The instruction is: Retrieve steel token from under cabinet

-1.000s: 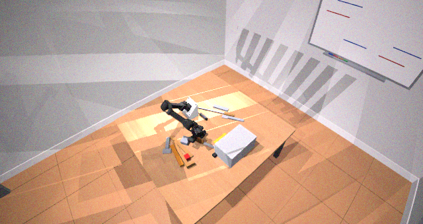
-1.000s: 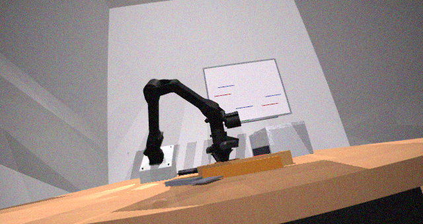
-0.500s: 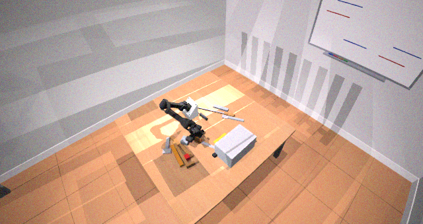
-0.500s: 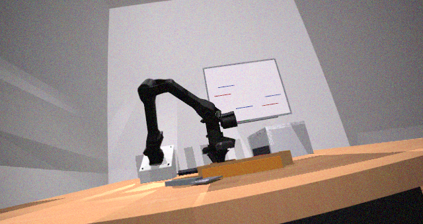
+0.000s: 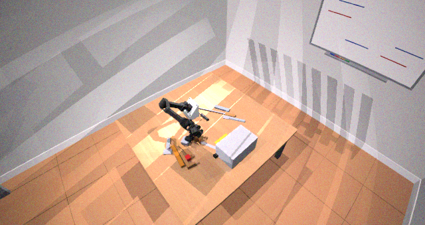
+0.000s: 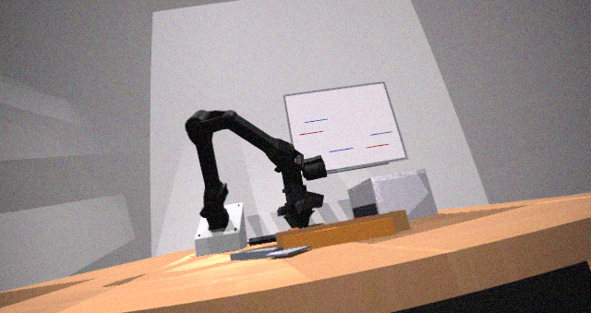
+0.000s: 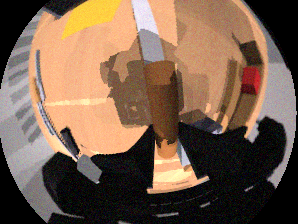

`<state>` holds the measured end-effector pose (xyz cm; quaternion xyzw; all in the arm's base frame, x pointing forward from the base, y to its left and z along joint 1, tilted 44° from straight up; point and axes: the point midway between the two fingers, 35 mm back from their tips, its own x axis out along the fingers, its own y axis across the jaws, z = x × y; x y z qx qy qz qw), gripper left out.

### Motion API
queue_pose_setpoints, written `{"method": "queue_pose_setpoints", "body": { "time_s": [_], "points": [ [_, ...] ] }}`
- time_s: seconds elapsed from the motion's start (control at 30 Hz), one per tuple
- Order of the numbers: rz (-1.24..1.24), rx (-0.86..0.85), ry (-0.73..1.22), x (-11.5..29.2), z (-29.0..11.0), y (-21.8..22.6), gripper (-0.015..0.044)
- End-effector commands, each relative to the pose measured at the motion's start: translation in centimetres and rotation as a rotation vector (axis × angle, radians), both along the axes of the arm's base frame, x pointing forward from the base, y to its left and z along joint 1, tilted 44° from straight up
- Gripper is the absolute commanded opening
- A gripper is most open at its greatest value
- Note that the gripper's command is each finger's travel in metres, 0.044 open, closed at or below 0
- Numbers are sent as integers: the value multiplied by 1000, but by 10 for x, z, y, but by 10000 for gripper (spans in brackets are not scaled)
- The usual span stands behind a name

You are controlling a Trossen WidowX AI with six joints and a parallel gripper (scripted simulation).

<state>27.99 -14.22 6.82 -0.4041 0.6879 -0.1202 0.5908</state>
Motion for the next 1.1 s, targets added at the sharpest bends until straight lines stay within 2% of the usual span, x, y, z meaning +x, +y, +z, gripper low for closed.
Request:
{"method": "queue_pose_setpoints", "body": {
  "time_s": [0.0,1.07],
  "points": [
    [-6,-4,4,-8,2,-3,0],
    [-15,-4,-2,-28,1,2,0]
  ]
}}
